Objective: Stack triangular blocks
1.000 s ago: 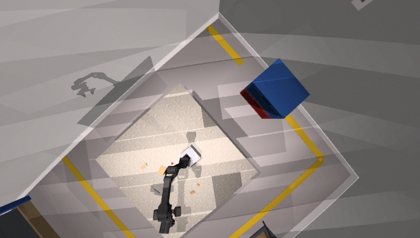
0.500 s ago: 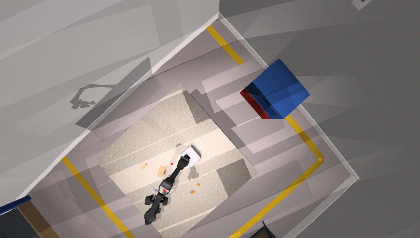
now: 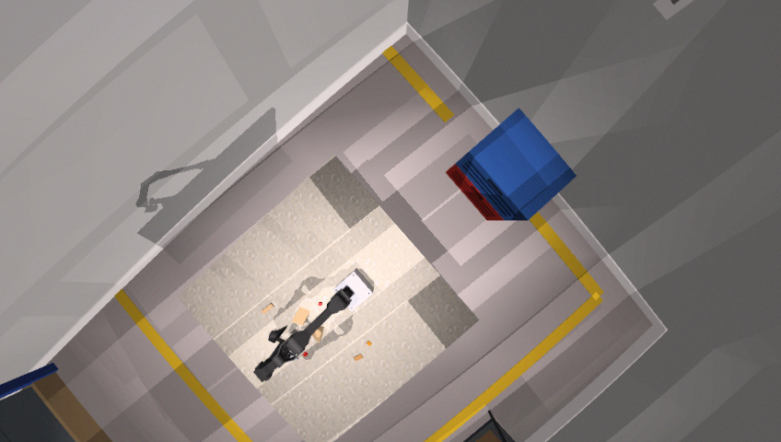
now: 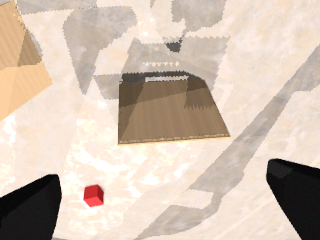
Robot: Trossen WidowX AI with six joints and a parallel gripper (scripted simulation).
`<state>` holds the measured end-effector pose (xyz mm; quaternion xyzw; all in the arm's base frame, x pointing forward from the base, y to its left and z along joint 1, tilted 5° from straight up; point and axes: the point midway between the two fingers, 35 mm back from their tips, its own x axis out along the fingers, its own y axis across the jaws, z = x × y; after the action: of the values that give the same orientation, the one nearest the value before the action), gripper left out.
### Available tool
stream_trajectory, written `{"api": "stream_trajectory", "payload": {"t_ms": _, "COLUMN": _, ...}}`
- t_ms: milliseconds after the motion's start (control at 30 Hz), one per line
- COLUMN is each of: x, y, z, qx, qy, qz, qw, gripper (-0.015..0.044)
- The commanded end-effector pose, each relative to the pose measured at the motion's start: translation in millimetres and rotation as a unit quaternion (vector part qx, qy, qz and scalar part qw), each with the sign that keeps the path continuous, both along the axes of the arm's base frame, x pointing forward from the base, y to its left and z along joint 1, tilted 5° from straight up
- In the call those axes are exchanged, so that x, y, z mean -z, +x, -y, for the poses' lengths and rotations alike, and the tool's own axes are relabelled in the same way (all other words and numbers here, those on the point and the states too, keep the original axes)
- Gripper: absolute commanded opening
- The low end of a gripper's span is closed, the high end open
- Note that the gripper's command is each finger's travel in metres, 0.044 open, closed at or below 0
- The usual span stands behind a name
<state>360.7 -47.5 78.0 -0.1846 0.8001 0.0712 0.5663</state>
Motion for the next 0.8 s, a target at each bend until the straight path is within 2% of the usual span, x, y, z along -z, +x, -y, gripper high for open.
{"api": "stream_trajectory", "payload": {"t_ms": 0, "x": 4, "y": 1, "z": 0, "qx": -0.003, "qy": 0.003, "qz": -0.003, "qw": 1.0, "gripper": 0.044}}
{"api": "stream_trajectory", "payload": {"t_ms": 767, "x": 40, "y": -6, "z": 11, "qx": -0.003, "qy": 0.004, "qz": -0.004, "qw": 1.0, "gripper": 0.044}}
